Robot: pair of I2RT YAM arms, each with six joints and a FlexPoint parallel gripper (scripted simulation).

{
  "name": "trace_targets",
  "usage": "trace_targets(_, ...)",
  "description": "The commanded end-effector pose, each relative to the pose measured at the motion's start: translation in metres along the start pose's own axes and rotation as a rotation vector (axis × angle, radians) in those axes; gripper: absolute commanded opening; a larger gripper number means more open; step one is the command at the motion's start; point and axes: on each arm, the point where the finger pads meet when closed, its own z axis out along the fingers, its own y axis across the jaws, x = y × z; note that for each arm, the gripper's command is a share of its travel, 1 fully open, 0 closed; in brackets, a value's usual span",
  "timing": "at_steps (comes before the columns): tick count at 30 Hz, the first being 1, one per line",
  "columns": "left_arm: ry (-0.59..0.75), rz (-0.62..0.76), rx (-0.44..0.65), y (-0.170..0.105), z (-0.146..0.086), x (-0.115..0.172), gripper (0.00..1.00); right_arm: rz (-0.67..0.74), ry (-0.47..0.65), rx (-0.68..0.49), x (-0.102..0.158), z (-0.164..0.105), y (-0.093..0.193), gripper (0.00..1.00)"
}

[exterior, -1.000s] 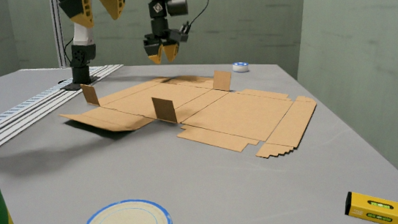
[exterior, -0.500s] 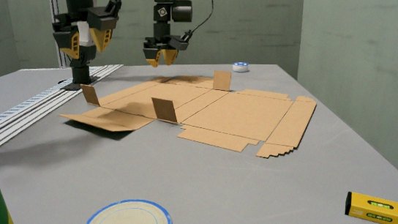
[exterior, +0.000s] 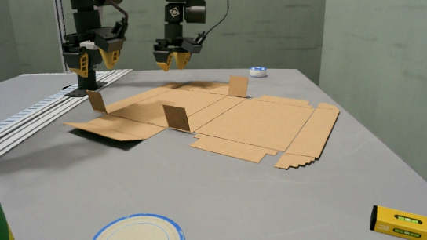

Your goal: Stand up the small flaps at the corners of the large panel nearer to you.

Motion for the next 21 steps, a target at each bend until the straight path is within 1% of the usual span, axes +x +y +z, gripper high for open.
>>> trace_targets(1, -0.007, 0.011, -0.012, 0.002, -0.009, 0.0, 0.77, 0.022, -0.006, -0.067, -0.003, -0.015, 0.01, 0.77)
trace_targets(12, -0.001, 0.011, -0.009, 0.003, -0.008, 0.0, 0.77, 0.018, -0.005, -0.049, -0.001, -0.016, 0.002, 0.77)
trace_targets(13, -0.002, 0.012, -0.009, 0.003, -0.008, -0.001, 0.77, 0.016, -0.005, -0.012, -0.001, -0.003, 0.0, 0.77)
trace_targets(15, 0.0, 0.011, -0.009, 0.003, -0.008, 0.0, 0.77, 0.016, -0.005, -0.013, -0.001, -0.005, -0.002, 0.77)
trace_targets(18, 0.008, 0.01, -0.004, 0.003, -0.005, 0.002, 0.77, 0.016, -0.005, -0.026, -0.001, -0.009, -0.002, 0.77)
trace_targets(21, 0.039, 0.009, 0.011, 0.0, 0.006, 0.008, 0.77, 0.016, -0.005, -0.037, -0.001, -0.006, 0.001, 0.77)
